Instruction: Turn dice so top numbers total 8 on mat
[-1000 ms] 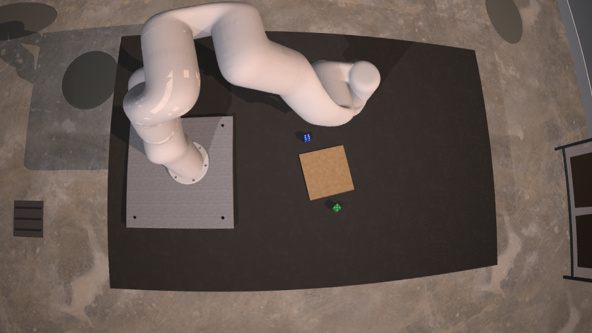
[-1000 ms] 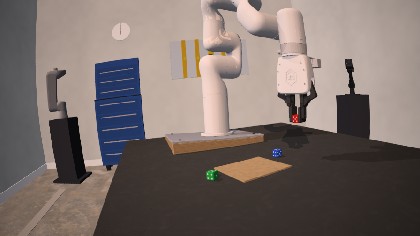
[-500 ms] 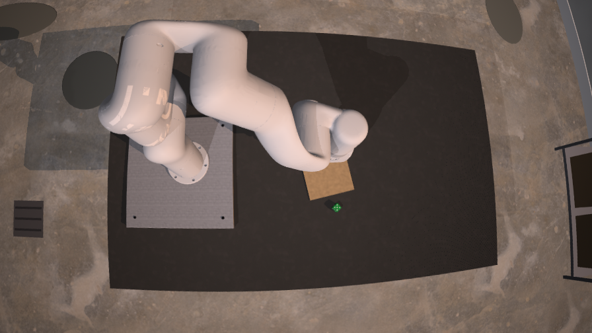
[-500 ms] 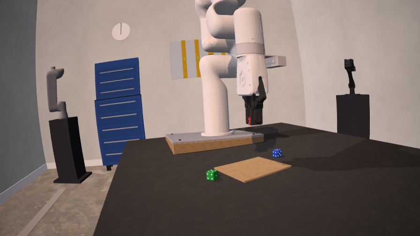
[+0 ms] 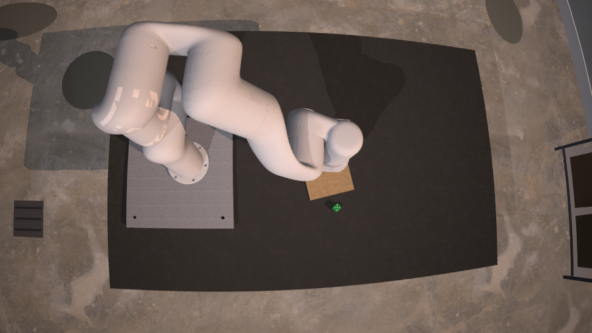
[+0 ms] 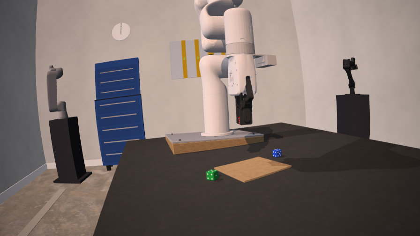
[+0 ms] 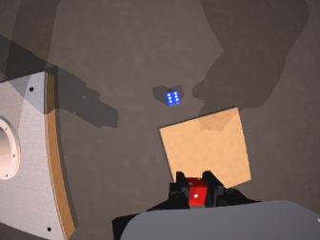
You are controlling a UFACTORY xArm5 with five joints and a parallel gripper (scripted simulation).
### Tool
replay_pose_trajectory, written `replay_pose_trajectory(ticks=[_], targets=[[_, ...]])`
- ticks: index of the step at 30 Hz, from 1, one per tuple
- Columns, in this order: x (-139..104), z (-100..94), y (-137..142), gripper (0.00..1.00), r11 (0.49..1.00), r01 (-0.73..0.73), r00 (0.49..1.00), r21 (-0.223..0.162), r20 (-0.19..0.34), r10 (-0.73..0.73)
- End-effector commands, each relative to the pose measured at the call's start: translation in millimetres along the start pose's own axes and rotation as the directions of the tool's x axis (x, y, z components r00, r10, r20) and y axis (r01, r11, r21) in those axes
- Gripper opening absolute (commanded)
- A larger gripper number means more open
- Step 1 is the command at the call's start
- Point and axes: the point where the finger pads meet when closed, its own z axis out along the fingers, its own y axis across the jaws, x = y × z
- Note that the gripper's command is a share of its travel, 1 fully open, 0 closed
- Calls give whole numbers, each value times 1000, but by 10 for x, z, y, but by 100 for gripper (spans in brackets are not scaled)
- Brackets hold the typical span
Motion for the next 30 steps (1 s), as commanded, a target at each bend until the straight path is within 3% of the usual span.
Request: replay_pose_trajectory(ticks=[1,8,18,30], targets=[[-2,8,11,15,1000,-1,1000,-3,0,1],[2,116,12,15,1000,-1,1000,-3,0,1],[21,563,14,15,1000,-1,1000,-4,0,1],[35,912,16,15,1000,-1,1000,-4,1,1]])
